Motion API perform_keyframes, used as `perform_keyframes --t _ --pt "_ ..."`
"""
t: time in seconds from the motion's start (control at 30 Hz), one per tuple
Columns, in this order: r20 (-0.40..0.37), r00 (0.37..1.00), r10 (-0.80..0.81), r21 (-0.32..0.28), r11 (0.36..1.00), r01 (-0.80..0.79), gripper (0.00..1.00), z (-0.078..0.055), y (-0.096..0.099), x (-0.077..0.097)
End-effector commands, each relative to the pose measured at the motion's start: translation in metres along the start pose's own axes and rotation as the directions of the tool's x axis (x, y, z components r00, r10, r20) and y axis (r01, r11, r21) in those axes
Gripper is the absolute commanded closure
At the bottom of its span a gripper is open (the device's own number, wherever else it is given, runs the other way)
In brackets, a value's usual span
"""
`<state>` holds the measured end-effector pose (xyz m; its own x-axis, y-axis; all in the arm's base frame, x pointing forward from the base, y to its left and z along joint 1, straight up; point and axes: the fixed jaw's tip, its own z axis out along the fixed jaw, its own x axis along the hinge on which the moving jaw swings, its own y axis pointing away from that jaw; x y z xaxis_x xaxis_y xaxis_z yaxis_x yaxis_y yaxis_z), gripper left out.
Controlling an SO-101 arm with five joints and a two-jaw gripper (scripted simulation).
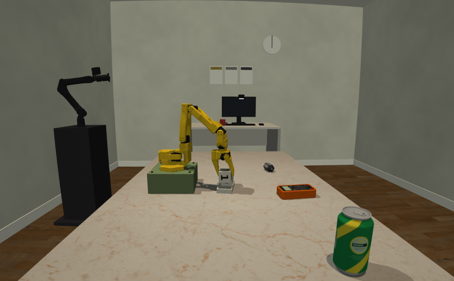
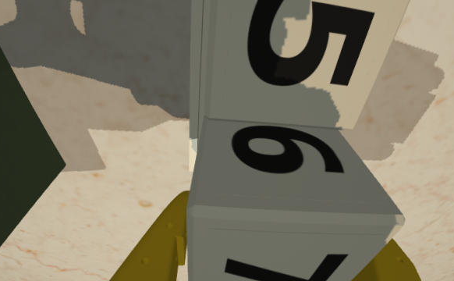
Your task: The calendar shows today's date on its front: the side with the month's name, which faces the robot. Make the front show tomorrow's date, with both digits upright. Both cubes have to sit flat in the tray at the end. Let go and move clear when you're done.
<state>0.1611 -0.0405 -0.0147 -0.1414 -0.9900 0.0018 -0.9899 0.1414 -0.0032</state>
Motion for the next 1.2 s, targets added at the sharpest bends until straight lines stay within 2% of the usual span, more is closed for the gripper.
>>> perform_keyframes --t 0.0,1.17 --pt "0.002 1.000 0.003 -0.008 1.000 -0.003 1.00 0.004 0.002 -0.001" --pt "0.002 1.000 0.004 -0.008 1.000 -0.004 1.00 0.017 0.004 -0.001"
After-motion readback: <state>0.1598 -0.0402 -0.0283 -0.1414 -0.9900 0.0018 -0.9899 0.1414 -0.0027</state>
